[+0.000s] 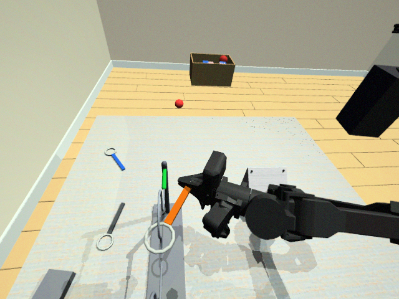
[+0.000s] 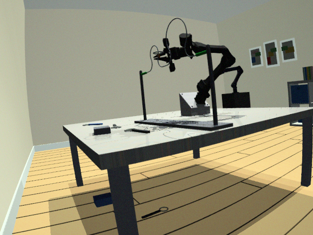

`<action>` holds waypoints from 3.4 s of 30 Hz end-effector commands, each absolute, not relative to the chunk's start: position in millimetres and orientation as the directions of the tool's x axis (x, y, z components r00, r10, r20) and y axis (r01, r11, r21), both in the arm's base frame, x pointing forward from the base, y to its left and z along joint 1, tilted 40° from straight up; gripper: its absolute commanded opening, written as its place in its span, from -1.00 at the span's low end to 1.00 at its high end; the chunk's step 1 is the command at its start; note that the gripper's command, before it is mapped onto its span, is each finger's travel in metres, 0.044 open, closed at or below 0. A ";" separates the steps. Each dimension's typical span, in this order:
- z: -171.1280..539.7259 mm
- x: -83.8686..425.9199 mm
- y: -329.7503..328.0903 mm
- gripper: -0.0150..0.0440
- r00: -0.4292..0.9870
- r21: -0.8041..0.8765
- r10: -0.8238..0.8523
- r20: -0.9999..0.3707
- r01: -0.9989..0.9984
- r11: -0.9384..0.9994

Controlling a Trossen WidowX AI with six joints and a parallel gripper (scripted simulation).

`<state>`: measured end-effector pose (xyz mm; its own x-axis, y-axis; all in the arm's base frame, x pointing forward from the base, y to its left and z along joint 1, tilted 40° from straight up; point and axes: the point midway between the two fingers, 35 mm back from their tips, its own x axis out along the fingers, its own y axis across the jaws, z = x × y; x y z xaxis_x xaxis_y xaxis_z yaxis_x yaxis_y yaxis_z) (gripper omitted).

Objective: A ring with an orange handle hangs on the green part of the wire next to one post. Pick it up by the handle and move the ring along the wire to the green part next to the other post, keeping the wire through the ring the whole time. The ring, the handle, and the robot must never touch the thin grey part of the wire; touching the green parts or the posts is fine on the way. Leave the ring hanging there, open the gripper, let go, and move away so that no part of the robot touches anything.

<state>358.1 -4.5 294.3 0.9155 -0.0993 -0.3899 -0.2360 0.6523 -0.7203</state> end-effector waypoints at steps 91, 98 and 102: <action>317.2 337.0 98.9 -1.00 0.755 0.971 0.656 0.018 -0.170 0.169; 327.2 336.3 101.0 -1.00 0.755 0.990 0.649 0.099 -0.139 0.010; 333.0 336.1 101.5 -1.00 0.756 0.989 0.639 0.145 -0.120 -0.081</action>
